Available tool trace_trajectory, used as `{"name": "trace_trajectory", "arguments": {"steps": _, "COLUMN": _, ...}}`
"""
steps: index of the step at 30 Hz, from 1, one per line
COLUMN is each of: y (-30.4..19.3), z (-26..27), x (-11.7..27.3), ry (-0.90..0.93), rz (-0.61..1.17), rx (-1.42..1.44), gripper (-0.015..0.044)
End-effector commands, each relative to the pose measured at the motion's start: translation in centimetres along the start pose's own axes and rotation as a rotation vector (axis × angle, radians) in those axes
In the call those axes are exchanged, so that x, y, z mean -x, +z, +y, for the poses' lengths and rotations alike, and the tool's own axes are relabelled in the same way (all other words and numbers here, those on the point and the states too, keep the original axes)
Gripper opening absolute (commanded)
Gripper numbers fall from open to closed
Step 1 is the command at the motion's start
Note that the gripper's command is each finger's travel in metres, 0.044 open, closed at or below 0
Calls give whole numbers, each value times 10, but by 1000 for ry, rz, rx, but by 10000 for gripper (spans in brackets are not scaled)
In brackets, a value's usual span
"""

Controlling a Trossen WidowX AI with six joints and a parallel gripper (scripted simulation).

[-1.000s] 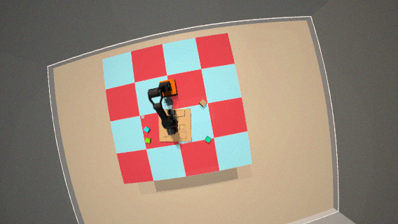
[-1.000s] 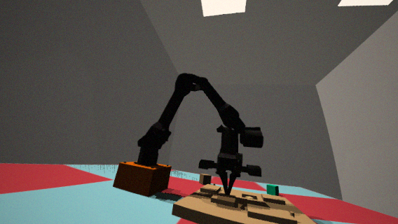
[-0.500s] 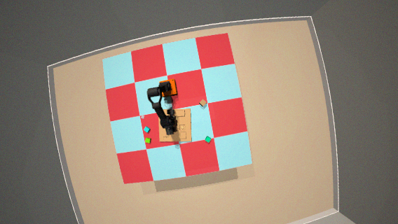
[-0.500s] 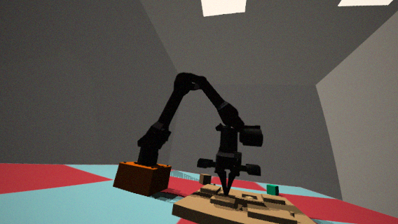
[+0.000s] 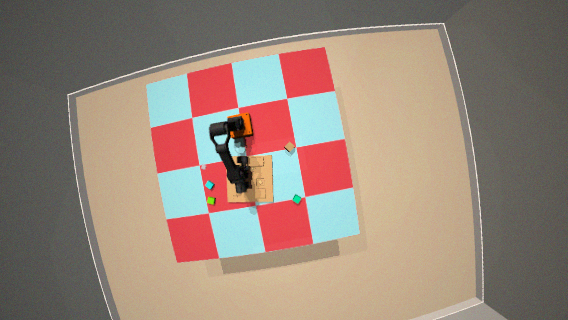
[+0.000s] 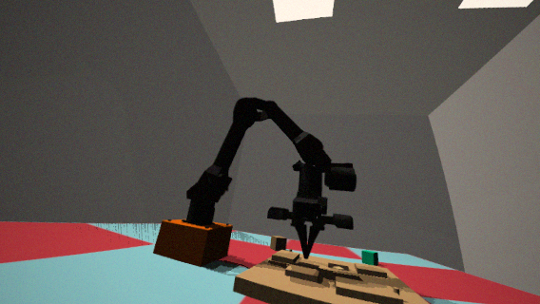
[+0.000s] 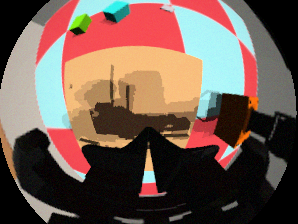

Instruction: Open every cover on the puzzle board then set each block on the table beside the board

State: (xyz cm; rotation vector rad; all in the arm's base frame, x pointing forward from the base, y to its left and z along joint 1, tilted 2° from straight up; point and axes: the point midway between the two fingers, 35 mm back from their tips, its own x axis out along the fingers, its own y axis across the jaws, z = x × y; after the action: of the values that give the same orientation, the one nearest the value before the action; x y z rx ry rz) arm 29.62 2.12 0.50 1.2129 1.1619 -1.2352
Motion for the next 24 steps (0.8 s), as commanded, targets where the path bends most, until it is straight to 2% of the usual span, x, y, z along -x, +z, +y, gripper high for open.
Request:
{"name": "trace_trajectory", "arguments": {"steps": 1, "y": 1, "z": 2, "x": 7, "ry": 7, "rz": -3, "rx": 3, "gripper": 0}}
{"name": "trace_trajectory", "arguments": {"steps": 19, "y": 4, "z": 1, "x": 29, "ry": 7, "rz": -3, "rx": 3, "gripper": 0}}
{"name": "trace_trajectory", "arguments": {"steps": 24, "y": -8, "z": -17, "x": 28, "ry": 0, "rz": 0, "rx": 1, "gripper": 0}}
